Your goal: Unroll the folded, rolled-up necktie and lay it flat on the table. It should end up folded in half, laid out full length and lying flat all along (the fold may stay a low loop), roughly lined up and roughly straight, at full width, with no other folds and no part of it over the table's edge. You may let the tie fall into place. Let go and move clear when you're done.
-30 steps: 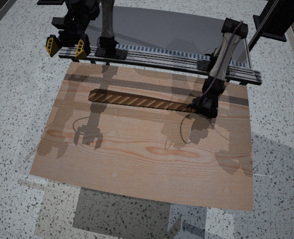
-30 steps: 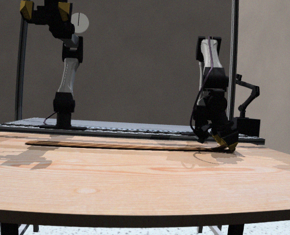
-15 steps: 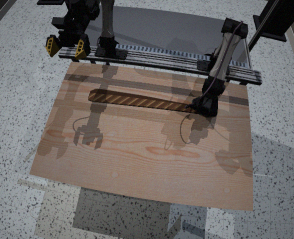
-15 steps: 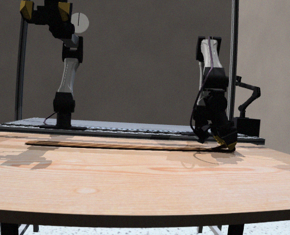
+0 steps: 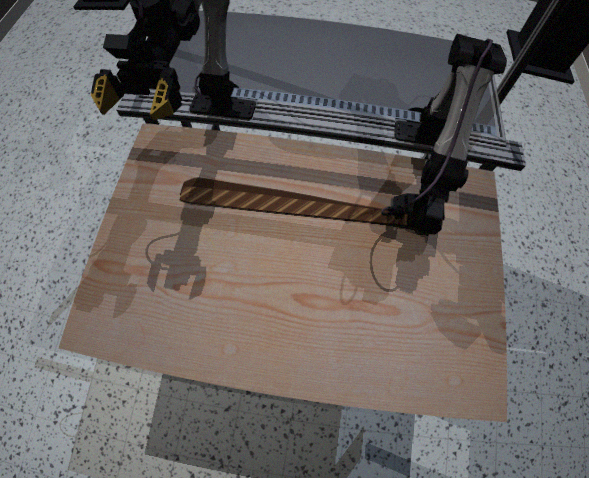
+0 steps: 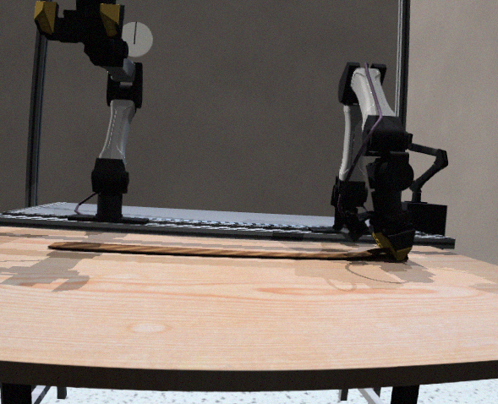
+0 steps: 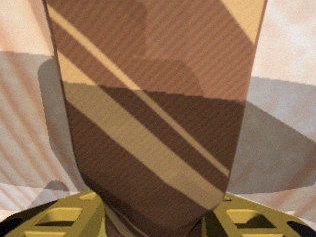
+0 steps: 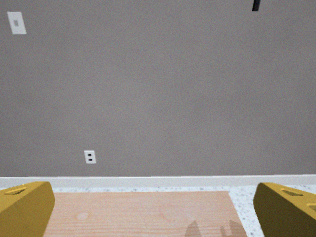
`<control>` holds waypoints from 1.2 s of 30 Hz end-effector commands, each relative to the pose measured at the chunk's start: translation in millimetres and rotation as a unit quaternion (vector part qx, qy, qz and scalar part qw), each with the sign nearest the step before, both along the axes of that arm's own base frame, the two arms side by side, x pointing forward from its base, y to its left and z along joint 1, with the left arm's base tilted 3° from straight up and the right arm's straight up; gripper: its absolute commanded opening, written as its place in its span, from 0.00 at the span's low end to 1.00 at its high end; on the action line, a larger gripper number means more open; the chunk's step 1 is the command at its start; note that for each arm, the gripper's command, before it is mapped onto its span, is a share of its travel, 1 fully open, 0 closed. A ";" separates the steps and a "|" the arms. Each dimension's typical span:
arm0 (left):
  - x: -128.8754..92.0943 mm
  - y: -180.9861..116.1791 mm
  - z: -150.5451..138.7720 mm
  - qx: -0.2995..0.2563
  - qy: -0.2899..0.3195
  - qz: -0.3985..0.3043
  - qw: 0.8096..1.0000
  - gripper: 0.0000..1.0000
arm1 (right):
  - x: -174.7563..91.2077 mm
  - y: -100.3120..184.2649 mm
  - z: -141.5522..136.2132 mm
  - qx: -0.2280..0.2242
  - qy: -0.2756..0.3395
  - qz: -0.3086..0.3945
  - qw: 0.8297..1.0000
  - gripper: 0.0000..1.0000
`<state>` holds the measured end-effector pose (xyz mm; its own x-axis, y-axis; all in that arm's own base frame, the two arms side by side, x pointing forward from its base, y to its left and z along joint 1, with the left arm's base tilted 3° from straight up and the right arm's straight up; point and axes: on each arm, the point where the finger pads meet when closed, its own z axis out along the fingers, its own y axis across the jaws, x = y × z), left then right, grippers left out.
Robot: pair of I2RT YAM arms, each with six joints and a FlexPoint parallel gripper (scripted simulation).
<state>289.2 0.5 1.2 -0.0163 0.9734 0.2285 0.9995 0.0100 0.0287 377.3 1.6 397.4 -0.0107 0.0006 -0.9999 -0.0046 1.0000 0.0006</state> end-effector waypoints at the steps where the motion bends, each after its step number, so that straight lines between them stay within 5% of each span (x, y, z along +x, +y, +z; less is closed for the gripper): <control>1: -1.8 -0.9 2.0 -0.075 -0.002 -0.012 0.997 0.40 | 0.0 0.0 -0.1 0.000 0.000 0.000 1.000 1.00; 11: -2.0 7.1 5.1 -0.272 -0.002 -0.018 0.962 0.40 | 0.0 0.0 -0.1 0.000 0.000 0.000 1.000 1.00; 13: -2.0 7.1 5.1 -0.272 -0.002 -0.018 0.962 0.40 | 0.0 0.0 -0.1 0.000 0.000 0.000 1.000 1.00; 23: -2.3 14.3 7.8 -0.440 -0.001 -0.023 0.898 0.40 | 0.0 0.0 -0.1 0.000 0.000 0.000 1.000 1.00; 28: -2.4 16.6 8.7 -0.490 -0.001 -0.024 0.871 0.40 | 0.0 0.0 -0.1 0.000 0.000 0.000 1.000 1.00; 36: -2.4 17.4 9.0 -0.509 -0.001 -0.024 0.861 0.42 | 0.0 0.0 -0.1 0.000 0.000 0.000 1.000 1.00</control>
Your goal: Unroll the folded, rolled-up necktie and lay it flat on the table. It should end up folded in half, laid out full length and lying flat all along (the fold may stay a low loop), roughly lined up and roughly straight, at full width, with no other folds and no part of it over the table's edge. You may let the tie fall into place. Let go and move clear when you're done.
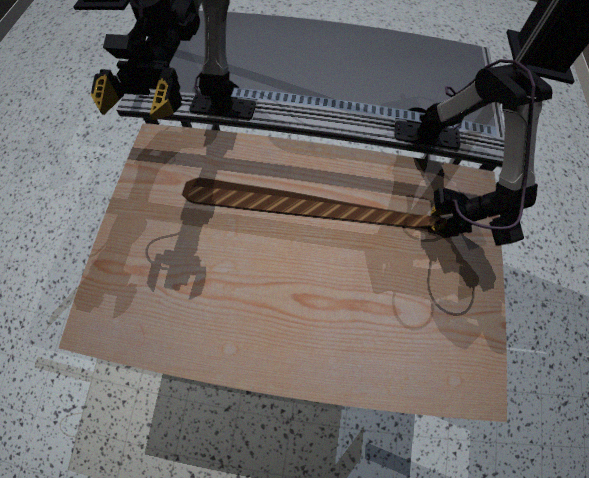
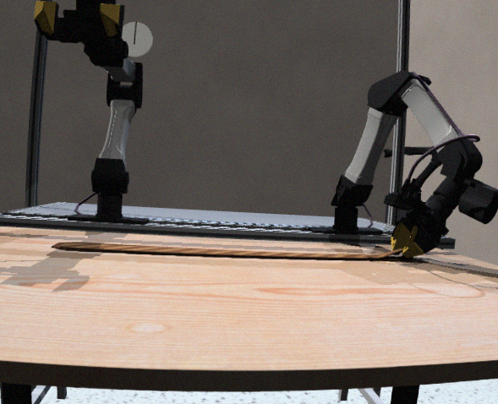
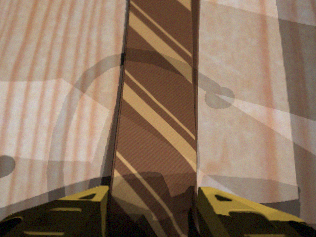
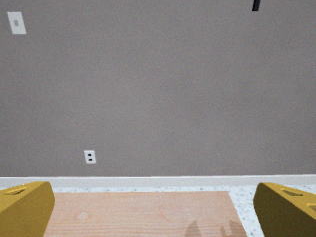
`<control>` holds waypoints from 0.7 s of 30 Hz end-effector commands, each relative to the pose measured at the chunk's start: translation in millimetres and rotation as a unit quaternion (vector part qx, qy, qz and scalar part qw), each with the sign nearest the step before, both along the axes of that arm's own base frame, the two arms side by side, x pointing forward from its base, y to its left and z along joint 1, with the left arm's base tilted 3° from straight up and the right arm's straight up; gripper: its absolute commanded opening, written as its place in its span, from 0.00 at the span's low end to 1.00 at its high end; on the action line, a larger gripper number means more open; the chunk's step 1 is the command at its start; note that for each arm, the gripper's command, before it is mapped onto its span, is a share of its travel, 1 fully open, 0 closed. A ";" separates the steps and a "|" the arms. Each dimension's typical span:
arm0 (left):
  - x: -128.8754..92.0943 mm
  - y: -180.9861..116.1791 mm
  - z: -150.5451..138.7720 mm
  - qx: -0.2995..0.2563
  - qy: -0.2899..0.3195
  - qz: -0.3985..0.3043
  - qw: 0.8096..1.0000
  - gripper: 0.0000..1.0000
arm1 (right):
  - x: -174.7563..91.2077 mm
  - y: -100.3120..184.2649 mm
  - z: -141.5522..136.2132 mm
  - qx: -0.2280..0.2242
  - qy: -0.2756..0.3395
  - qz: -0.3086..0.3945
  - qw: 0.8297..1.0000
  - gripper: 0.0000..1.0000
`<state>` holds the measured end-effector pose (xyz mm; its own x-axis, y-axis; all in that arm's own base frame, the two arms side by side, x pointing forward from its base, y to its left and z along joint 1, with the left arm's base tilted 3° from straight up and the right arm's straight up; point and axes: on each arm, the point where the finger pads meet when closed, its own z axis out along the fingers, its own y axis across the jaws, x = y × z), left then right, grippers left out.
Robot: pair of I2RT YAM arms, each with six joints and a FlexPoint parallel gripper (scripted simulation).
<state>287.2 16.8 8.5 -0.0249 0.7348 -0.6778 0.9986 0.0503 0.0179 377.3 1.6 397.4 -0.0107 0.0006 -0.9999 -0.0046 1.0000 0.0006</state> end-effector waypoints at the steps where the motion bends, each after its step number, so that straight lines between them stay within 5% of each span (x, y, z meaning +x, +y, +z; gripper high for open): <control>1: -0.4 1.1 1.7 -0.046 -0.008 -0.032 0.998 0.44 | 0.0 0.0 -0.1 0.000 0.000 0.000 1.000 1.00; 9: -0.4 1.1 1.7 -0.046 -0.008 -0.032 0.998 0.59 | 0.0 0.0 -0.1 0.000 0.000 0.000 1.000 1.00; 21: -0.9 1.7 18.4 -0.046 -0.008 -0.032 0.998 0.63 | 0.0 0.0 -0.1 0.000 0.000 0.000 1.000 1.00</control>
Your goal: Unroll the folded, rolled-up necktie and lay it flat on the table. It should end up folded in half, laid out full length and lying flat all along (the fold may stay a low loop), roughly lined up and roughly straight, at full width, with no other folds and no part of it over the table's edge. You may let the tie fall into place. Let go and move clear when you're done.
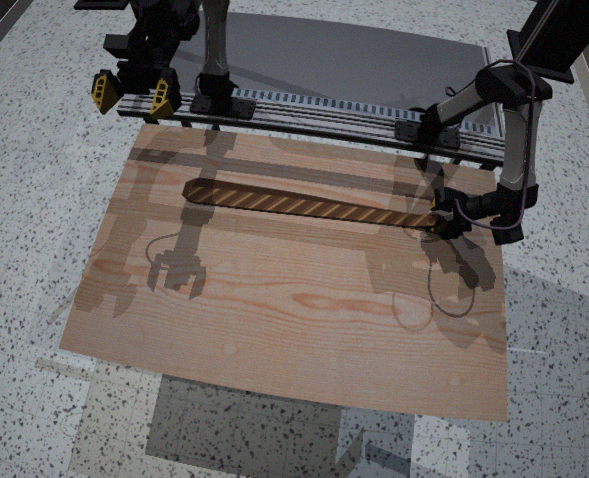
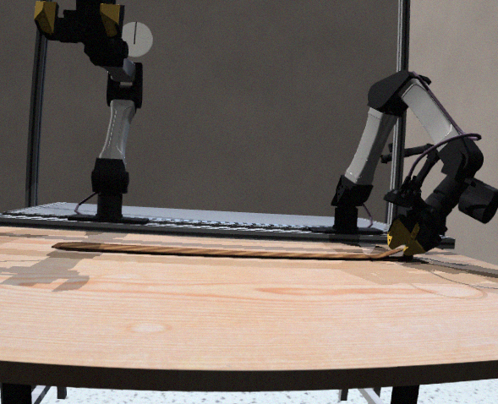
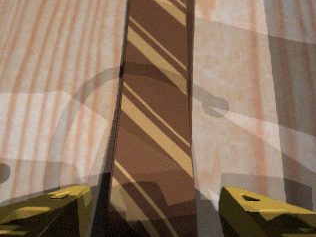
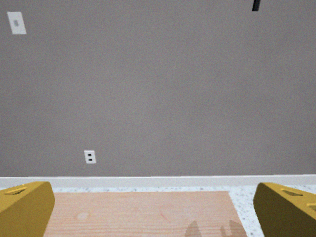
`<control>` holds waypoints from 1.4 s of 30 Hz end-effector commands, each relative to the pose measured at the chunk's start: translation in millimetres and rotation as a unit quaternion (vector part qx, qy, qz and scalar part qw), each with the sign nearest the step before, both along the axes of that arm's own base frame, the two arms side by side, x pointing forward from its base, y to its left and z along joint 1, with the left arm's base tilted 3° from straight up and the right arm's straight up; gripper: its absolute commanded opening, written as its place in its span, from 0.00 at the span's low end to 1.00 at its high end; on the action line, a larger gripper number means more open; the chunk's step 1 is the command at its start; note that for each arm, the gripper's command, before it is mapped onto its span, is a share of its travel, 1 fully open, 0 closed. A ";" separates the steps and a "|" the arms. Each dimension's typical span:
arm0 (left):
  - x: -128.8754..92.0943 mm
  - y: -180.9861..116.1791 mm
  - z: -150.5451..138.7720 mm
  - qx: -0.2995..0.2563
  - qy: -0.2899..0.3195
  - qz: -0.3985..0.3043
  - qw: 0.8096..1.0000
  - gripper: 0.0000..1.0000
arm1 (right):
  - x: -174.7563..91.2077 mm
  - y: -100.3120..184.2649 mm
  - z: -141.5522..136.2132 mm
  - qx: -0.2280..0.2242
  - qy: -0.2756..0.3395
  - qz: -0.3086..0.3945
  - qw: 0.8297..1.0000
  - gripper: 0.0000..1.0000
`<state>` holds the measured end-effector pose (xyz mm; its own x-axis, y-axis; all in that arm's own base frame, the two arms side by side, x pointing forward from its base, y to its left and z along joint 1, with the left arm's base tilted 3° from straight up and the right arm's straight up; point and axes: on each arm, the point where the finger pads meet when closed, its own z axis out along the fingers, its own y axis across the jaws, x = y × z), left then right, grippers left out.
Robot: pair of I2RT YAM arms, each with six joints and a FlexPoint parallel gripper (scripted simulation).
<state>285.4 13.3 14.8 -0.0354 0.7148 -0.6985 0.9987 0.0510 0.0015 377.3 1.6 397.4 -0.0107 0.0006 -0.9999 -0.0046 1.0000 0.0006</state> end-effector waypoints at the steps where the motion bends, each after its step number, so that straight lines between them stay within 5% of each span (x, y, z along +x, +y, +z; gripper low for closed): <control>1: 0.7 5.4 15.4 -0.031 -0.016 -0.031 0.999 0.63 | 0.0 0.0 -0.1 0.000 0.000 0.000 1.000 1.00; 14: 0.0 6.0 35.4 -0.024 -0.016 -0.031 0.999 0.63 | 0.0 0.0 -0.1 0.000 0.000 0.000 1.000 1.00; 22: -1.0 4.4 36.0 0.129 -0.013 -0.028 0.991 0.63 | 0.0 0.0 -0.1 0.000 0.000 0.000 1.000 1.00; 24: -1.0 4.4 36.0 0.129 -0.013 -0.028 0.991 0.63 | 0.0 0.0 -0.1 0.000 0.000 0.000 1.000 1.00; 29: -2.1 2.9 36.5 0.275 -0.009 -0.025 0.961 0.63 | 0.0 0.0 -0.1 0.000 0.000 0.000 1.000 1.00; 35: -3.3 1.1 37.2 0.436 -0.005 -0.021 0.899 0.63 | 0.0 0.0 -0.1 0.000 0.000 0.000 1.000 1.00; 39: -4.0 0.2 37.5 0.516 -0.003 -0.018 0.856 0.63 | 0.0 0.0 -0.1 0.000 0.000 0.000 1.000 1.00; 42: -4.1 0.0 37.5 0.529 -0.002 -0.017 0.848 0.63 | 0.0 0.0 -0.1 0.000 0.000 0.000 1.000 1.00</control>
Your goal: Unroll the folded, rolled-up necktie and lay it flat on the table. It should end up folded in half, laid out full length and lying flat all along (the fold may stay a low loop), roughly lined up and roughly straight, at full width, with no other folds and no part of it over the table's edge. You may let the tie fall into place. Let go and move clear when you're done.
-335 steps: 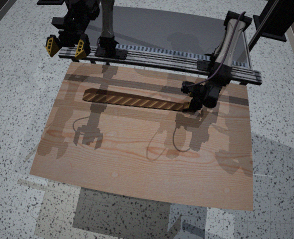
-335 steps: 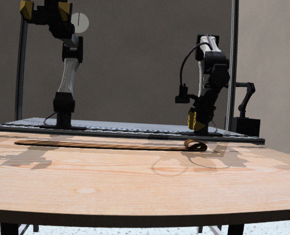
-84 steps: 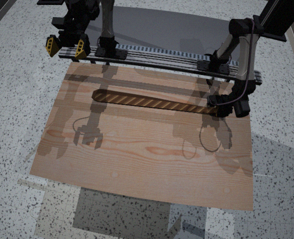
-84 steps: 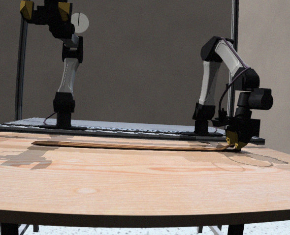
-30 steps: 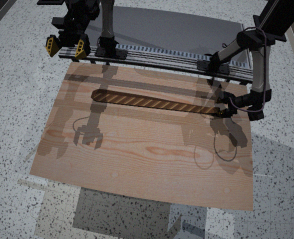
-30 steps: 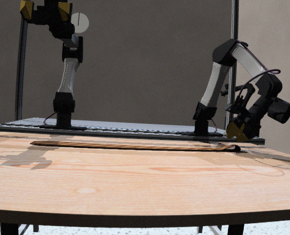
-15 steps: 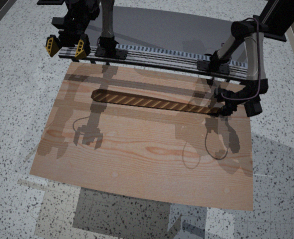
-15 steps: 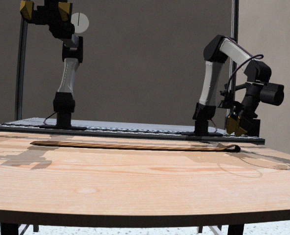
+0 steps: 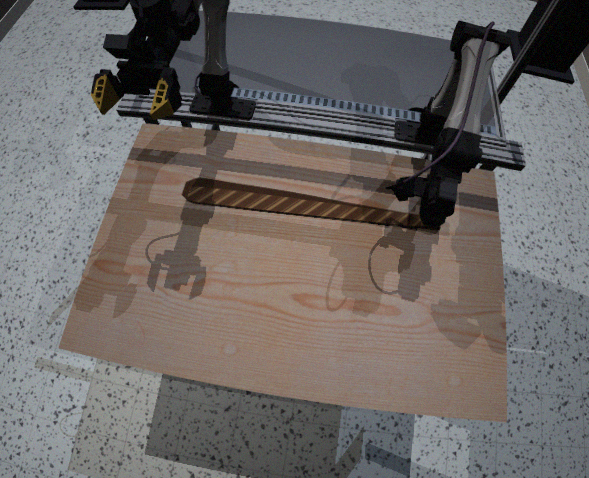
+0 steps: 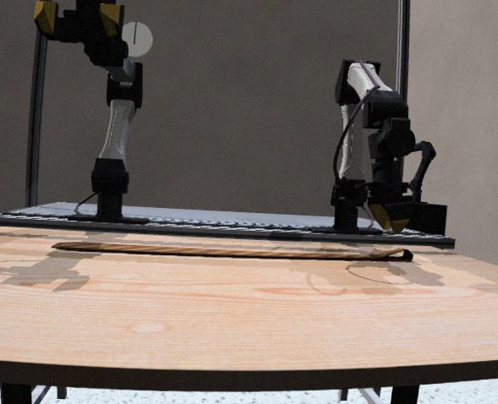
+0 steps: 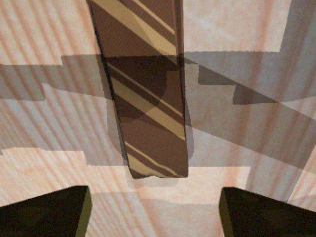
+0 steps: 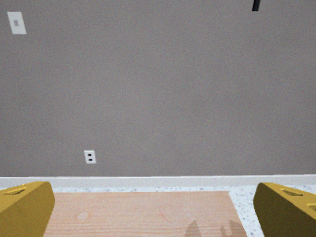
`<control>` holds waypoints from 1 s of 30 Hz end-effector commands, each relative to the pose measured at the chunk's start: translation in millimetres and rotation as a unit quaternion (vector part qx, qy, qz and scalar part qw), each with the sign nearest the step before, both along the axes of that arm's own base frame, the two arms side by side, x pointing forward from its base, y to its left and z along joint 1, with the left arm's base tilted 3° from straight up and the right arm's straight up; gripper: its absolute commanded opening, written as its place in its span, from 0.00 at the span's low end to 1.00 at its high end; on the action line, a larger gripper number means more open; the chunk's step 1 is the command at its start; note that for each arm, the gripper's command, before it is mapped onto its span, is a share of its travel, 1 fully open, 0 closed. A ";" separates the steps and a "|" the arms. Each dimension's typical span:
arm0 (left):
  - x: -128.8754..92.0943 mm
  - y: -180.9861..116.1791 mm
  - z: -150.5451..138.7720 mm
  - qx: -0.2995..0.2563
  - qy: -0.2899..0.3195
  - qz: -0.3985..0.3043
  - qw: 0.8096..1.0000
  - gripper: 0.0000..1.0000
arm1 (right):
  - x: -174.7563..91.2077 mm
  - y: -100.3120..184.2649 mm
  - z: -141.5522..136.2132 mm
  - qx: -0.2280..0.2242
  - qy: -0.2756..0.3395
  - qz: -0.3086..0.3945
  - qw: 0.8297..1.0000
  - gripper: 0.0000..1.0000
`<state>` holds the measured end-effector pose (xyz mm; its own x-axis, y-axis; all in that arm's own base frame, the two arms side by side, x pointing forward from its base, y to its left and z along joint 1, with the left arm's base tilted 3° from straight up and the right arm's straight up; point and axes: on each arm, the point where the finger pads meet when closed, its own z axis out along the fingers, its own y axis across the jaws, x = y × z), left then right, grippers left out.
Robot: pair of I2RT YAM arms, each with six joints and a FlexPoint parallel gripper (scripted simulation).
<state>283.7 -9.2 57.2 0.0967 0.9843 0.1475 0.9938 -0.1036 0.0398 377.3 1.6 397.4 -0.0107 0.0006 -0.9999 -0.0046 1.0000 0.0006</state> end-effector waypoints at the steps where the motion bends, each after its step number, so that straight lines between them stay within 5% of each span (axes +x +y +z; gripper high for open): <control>1: -2.4 22.3 -4.9 0.110 -0.002 0.050 0.993 0.63 | 0.0 0.0 -0.1 0.000 0.000 0.000 1.000 1.00; 30: -0.9 20.3 -56.8 0.127 -0.003 0.051 0.991 0.63 | 0.0 0.0 -0.1 0.000 0.000 0.000 1.000 1.00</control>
